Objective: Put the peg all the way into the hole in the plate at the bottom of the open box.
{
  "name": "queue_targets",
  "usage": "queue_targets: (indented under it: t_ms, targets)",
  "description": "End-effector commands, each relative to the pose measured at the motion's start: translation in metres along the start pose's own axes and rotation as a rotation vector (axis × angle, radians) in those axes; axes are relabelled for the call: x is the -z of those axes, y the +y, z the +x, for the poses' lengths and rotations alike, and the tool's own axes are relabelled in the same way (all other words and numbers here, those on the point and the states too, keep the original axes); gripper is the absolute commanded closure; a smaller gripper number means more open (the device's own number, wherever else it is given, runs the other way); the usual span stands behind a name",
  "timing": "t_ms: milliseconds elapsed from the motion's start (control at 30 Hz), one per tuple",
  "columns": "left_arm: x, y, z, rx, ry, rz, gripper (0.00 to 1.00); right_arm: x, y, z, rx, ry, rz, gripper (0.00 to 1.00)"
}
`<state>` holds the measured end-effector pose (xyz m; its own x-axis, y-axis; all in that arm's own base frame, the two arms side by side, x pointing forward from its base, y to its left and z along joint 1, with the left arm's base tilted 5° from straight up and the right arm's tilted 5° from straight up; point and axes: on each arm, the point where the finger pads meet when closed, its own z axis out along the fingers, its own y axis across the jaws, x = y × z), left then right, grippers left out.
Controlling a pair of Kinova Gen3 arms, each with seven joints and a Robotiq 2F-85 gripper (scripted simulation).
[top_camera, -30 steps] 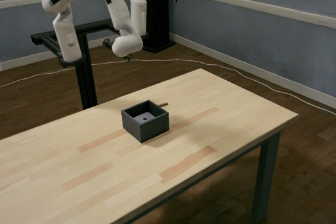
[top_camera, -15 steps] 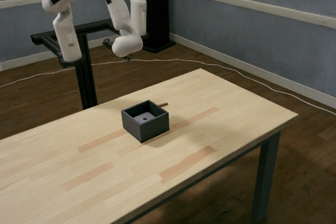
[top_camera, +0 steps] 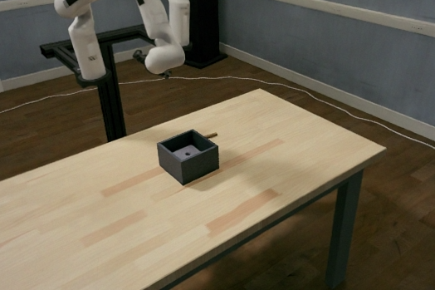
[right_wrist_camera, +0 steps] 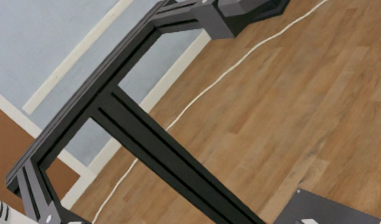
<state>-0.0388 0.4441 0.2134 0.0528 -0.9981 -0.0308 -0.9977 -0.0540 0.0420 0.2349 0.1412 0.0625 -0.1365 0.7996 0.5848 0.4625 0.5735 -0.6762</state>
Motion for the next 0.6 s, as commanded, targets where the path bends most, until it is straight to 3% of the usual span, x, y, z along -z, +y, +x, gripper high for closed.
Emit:
queue_targets:
  t_ms: [0,233,567]
  targets:
    - [0.010,-0.017,-0.005,-0.027,-0.023,0.014,0.002,0.000,0.000,0.000,0.001,0.000,-0.001,0.002]
    - [0.028,-0.049,-0.009,-0.077,-0.059,0.040,0.002,0.000,0.000,0.000,0.001,0.000,-0.001,0.002]
    - [0.030,-0.051,-0.010,-0.080,-0.062,0.042,0.002,0.000,0.001,0.000,-0.002,-0.004,-0.003,0.002]
